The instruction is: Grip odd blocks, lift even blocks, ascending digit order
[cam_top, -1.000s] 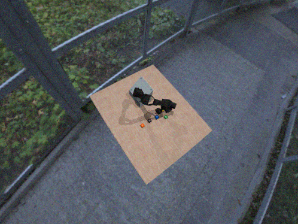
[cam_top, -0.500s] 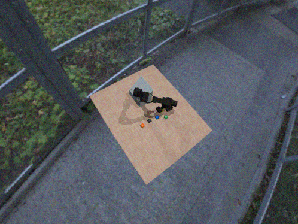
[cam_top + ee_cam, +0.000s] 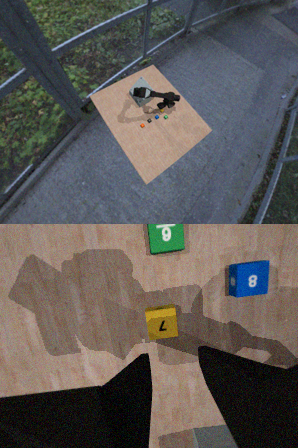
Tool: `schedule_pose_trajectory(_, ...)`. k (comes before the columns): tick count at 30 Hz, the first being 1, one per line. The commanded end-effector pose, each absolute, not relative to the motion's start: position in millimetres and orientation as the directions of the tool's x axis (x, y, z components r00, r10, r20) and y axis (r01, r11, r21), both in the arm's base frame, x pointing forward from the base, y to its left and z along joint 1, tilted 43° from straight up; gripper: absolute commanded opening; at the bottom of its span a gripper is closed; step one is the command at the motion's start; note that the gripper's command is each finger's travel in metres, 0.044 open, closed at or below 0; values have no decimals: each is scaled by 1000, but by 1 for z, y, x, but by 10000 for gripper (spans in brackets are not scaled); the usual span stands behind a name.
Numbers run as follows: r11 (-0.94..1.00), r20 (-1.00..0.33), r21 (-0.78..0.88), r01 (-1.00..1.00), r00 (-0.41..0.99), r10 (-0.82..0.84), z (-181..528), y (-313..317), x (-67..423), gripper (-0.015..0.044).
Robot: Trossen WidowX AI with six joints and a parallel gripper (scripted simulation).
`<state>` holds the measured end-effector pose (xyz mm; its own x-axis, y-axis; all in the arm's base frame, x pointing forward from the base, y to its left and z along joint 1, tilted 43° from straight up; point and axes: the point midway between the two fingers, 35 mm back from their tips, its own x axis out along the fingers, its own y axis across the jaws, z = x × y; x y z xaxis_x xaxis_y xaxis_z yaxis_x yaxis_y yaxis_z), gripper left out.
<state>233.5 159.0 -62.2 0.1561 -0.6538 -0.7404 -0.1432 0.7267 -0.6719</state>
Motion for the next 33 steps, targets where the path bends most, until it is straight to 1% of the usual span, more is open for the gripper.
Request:
schedule_pose_trajectory(1,729,-742,-670,-140,154,-652,-59,162,232,120)
schedule_pose_trajectory(7,730,-744,-668,-141,154,-651,-50,154,240,120)
schedule_pose_trajectory(10,729,-742,-670,-141,156,-652,-12,118,266,120)
schedule_pose_trajectory(12,725,-738,-674,-139,156,-656,5,99,275,120)
schedule_pose_trajectory(18,725,-737,-675,-139,156,-657,7,96,275,120)
schedule_pose_trajectory(20,725,-738,-674,-139,156,-656,-4,88,279,172)
schedule_pose_trajectory(24,722,-735,-678,-138,157,-660,-50,45,288,278)
schedule_pose_trajectory(28,722,-735,-678,-138,157,-660,-52,42,288,382)
schedule_pose_trajectory(29,722,-735,-678,-138,157,-660,-52,42,288,400)
schedule_pose_trajectory(33,722,-735,-678,-138,157,-660,-54,41,289,400)
